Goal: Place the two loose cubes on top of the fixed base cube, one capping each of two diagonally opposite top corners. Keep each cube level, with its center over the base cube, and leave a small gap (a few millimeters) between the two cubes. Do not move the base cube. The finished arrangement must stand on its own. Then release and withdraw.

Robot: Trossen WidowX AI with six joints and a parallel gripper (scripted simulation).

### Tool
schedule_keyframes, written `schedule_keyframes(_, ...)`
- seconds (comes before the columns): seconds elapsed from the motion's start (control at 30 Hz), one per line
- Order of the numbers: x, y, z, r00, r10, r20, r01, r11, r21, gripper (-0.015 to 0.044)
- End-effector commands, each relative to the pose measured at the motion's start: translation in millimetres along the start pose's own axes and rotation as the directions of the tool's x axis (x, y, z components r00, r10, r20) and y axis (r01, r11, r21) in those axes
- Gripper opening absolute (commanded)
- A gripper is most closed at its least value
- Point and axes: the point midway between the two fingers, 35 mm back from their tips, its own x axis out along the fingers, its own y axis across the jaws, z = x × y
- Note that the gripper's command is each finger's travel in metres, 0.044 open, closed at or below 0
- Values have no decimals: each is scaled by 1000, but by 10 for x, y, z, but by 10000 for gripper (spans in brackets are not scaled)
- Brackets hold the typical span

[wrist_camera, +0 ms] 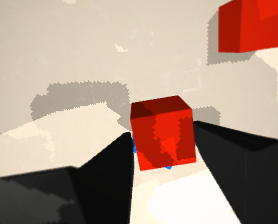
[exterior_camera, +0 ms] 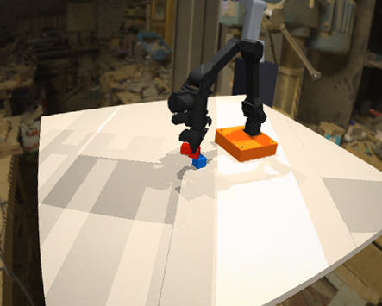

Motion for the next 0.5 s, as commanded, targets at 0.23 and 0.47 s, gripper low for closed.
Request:
schedule_keyframes(0.23,-113,0,0,1000,0,0,0,1000,0,205)
schedule_keyframes(0.47,-205,0,0,1000,0,0,0,1000,0,205)
